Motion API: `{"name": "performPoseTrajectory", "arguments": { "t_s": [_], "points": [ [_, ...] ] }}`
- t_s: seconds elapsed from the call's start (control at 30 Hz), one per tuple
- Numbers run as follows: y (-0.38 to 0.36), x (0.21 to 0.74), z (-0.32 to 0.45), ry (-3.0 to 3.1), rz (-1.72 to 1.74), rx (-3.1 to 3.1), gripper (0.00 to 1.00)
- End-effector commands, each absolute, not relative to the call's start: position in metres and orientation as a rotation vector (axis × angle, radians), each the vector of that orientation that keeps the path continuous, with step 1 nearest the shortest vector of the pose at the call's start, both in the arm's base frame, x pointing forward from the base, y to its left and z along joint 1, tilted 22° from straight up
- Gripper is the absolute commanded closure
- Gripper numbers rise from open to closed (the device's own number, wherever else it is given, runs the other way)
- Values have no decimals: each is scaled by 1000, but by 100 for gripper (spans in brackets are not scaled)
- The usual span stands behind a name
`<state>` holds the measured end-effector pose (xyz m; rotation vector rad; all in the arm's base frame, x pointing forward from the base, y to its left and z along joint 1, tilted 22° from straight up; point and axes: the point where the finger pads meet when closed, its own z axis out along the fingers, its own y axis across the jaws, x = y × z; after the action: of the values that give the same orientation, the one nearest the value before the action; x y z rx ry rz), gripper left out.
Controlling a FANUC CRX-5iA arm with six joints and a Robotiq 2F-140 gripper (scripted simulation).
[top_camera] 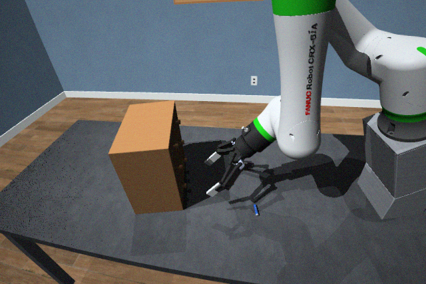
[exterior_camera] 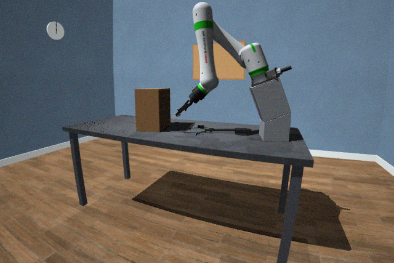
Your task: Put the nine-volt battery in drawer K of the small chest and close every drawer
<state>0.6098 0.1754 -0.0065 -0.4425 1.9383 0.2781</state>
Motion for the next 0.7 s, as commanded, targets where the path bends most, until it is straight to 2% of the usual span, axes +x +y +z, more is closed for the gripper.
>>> {"name": "performPoseTrajectory", "arguments": {
  "t_s": [0.0,0.67],
  "points": [
    [175,610,-6,1938,278,-443,0],
    [172,603,11,1938,278,-443,0]
  ]
}}
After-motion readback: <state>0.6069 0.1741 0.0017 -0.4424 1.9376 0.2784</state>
